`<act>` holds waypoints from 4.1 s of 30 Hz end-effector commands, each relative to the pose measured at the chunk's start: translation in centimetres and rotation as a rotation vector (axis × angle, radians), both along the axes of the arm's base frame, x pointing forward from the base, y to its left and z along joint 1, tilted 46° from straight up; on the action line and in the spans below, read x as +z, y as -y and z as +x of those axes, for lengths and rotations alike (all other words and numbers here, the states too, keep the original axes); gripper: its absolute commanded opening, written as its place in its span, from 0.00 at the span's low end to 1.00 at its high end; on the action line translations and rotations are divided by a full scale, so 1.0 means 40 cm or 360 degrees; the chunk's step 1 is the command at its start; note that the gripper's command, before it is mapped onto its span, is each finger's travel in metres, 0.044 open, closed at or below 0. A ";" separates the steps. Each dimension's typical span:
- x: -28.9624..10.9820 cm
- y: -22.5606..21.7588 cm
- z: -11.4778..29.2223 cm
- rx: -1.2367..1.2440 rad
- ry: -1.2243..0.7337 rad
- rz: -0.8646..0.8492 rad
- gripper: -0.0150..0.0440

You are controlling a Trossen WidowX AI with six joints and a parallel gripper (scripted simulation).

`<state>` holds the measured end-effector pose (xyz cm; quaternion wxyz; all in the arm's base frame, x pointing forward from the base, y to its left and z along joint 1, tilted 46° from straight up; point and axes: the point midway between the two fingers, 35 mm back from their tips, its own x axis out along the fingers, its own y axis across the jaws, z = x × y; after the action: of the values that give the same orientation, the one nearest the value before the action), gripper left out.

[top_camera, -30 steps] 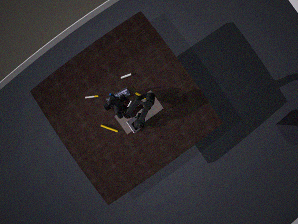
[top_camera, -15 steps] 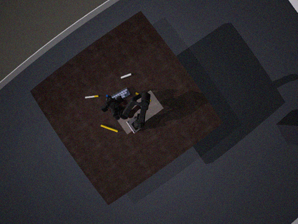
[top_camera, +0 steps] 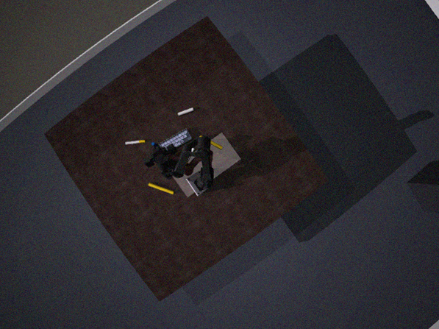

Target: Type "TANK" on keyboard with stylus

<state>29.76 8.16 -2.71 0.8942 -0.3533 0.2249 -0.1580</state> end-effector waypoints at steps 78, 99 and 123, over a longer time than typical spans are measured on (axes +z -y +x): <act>0.036 0.005 0.009 0.0072 -0.0113 -0.0012 0.31; 0.110 0.041 0.010 0.0273 -0.0358 -0.0019 0.25; 0.171 0.087 -0.047 0.0537 -0.0572 -0.0003 0.25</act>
<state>28.25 4.82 4.03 0.8555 -0.4074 0.3162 0.0465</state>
